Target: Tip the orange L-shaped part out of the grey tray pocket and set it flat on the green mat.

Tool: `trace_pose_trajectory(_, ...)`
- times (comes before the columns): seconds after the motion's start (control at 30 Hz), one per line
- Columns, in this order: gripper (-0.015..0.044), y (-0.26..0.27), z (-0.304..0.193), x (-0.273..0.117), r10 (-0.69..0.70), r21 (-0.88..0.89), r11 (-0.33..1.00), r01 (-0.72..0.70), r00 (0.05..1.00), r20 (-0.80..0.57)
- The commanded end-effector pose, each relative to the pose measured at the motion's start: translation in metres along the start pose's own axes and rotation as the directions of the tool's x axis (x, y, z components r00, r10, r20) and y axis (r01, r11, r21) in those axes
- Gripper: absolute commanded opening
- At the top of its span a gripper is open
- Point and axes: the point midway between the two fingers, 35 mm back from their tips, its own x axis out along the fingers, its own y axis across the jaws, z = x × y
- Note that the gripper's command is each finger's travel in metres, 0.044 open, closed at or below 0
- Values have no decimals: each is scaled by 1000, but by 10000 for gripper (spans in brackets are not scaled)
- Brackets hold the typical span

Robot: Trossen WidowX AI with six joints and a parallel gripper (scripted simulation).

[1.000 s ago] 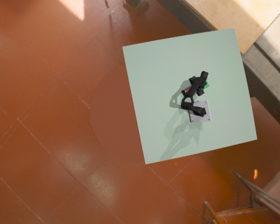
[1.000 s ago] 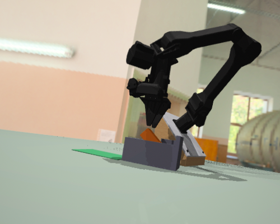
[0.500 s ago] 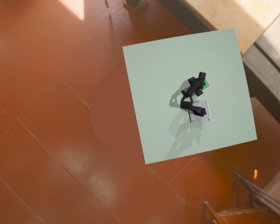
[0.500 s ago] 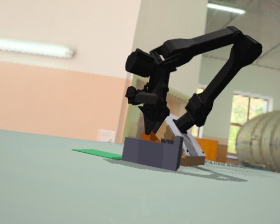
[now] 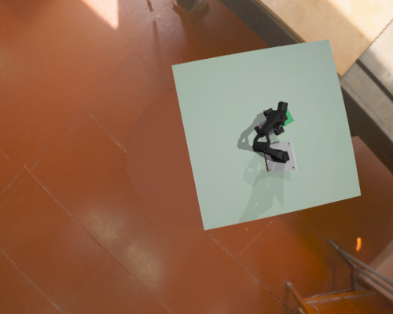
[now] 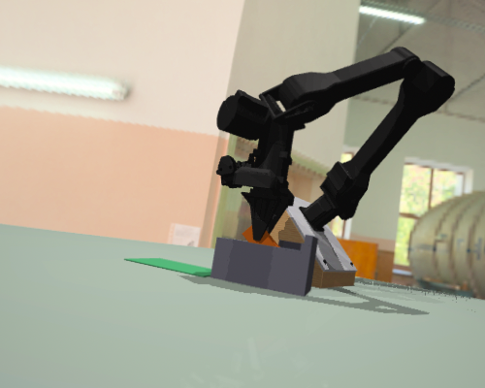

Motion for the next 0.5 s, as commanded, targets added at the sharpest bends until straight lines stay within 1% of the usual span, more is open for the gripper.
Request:
trace_pose_trajectory(0.0,122,0,0,0,0,-2,1000,0,1000,0)
trace_pose_trajectory(0.2,82,0,0,0,0,-2,1000,0,1000,0)
trace_pose_trajectory(0.3,3,0,0,0,0,-2,1000,0,1000,0)
trace_pose_trajectory(0.47,0,0,0,0,0,-2,1000,0,1000,0)
